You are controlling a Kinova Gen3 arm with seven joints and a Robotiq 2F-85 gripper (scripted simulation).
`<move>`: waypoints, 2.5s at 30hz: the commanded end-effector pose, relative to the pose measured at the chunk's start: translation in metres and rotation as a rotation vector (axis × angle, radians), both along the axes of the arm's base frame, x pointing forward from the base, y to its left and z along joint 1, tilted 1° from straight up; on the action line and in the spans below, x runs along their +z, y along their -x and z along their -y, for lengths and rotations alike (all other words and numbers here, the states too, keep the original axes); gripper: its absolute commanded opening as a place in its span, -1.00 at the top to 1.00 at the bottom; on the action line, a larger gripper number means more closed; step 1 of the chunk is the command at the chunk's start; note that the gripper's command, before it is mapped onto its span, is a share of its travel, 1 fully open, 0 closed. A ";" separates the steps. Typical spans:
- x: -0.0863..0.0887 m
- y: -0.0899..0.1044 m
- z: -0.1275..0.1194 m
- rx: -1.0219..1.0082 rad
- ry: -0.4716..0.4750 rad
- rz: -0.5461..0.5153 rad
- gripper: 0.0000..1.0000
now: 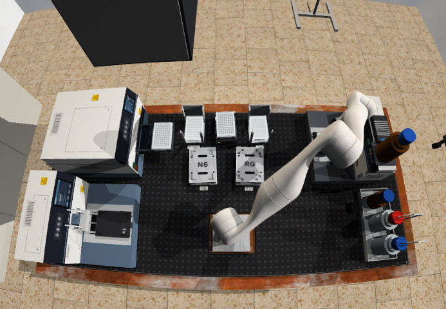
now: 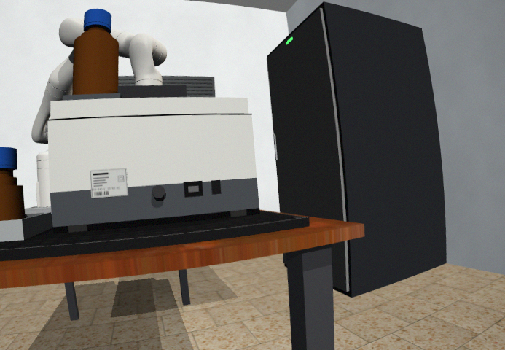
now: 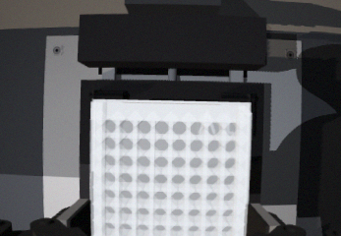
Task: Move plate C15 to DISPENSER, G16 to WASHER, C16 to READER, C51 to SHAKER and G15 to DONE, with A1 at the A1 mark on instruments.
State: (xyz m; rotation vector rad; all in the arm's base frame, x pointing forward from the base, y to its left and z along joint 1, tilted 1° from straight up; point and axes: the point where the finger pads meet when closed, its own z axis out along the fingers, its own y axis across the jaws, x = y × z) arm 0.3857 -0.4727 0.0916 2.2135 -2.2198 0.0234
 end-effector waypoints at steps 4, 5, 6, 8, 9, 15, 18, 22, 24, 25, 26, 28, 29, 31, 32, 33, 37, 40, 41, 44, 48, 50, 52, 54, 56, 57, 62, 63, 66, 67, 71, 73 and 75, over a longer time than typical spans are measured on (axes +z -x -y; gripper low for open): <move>0.002 0.000 0.000 0.000 0.002 0.002 -0.88; 0.002 0.000 0.000 0.000 0.002 0.002 -0.88; 0.002 0.000 0.000 0.000 0.002 0.002 -0.88; 0.002 0.000 0.000 0.000 0.002 0.002 -0.88; 0.002 0.000 0.000 0.000 0.002 0.002 -0.88; 0.002 0.000 0.000 0.000 0.002 0.001 -0.88; 0.002 0.000 0.000 0.000 0.002 0.001 -0.88; 0.000 0.000 0.001 0.000 0.002 0.002 -0.88; 0.000 0.000 0.001 0.000 0.002 0.002 -0.88; -0.001 0.000 0.001 0.000 0.002 0.002 -0.88; -0.001 0.000 0.001 0.000 0.002 0.002 -0.88; -0.001 0.000 0.001 0.000 0.002 0.002 -0.88; -0.001 0.000 0.001 0.000 0.002 0.002 -0.88; -0.002 0.000 0.001 0.000 0.002 0.002 -0.88; -0.002 0.000 0.001 0.000 0.002 0.002 -0.88; -0.003 0.000 0.001 0.000 0.002 0.002 -0.88; -0.004 0.000 0.001 0.000 0.002 0.002 -0.88; -0.005 0.000 0.001 0.000 0.002 0.002 -0.88; -0.005 0.000 0.001 0.000 0.002 0.002 -0.88; -0.006 0.000 0.001 0.000 0.002 0.002 -0.88; -0.007 0.000 0.001 0.000 0.002 0.002 -0.88; -0.008 0.000 0.001 0.000 0.002 0.002 -0.88; -0.008 0.000 0.001 0.000 0.002 0.002 -0.88; -0.009 0.000 0.001 0.000 0.002 0.002 -0.88; -0.009 0.000 0.001 0.000 0.002 0.002 -0.88; -0.009 0.000 0.001 0.000 0.002 0.002 -0.88; -0.009 0.000 0.001 0.000 0.002 0.002 -0.88; -0.009 0.000 0.001 0.000 0.002 0.002 -0.88; -0.009 0.000 0.001 0.000 0.002 0.002 -1.00; -0.009 0.000 0.001 0.000 0.002 0.002 -1.00; -0.009 0.000 0.001 0.000 0.002 0.002 -1.00; -0.009 0.000 0.001 0.000 0.002 0.002 -1.00; -0.009 0.000 0.001 0.000 0.002 0.002 -1.00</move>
